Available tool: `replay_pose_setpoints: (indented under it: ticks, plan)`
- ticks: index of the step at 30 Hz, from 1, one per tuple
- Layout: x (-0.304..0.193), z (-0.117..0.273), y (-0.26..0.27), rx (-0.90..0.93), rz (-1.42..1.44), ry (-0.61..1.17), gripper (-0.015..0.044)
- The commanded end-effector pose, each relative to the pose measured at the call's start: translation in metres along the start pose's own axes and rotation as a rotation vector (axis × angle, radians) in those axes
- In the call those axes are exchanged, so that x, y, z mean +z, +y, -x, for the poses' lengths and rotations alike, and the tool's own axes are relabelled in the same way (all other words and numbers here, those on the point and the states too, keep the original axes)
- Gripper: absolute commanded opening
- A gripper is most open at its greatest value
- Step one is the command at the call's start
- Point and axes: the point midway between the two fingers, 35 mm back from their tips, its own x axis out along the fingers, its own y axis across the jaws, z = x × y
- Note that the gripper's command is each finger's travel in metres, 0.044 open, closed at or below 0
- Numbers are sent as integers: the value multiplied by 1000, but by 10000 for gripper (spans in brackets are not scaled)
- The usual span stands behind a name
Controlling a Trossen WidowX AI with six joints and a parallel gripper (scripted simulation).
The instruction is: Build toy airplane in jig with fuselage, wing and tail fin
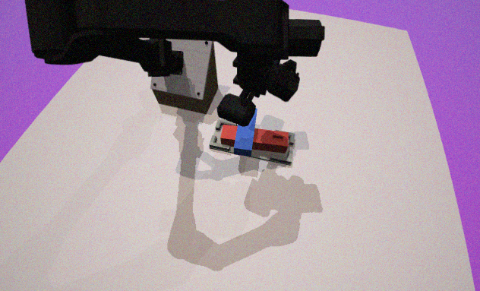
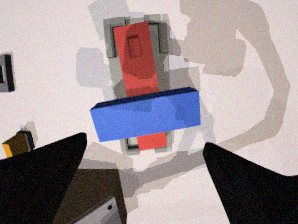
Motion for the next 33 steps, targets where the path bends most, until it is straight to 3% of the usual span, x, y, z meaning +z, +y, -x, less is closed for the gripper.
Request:
replay_pose_setpoints:
  ticks: [1,5,14,21,30,33]
  plan:
    - [0,-1,1,2,49,1,440]
    - [1,1,13,11,51,-1,440]
    - [-38,12,165,60,85,-4,440]
    - [-93,6,232,31,80,-2,440]
    - [-112,-1,249,18,50,4,440]
    - [-112,-42,250,17,49,3,440]
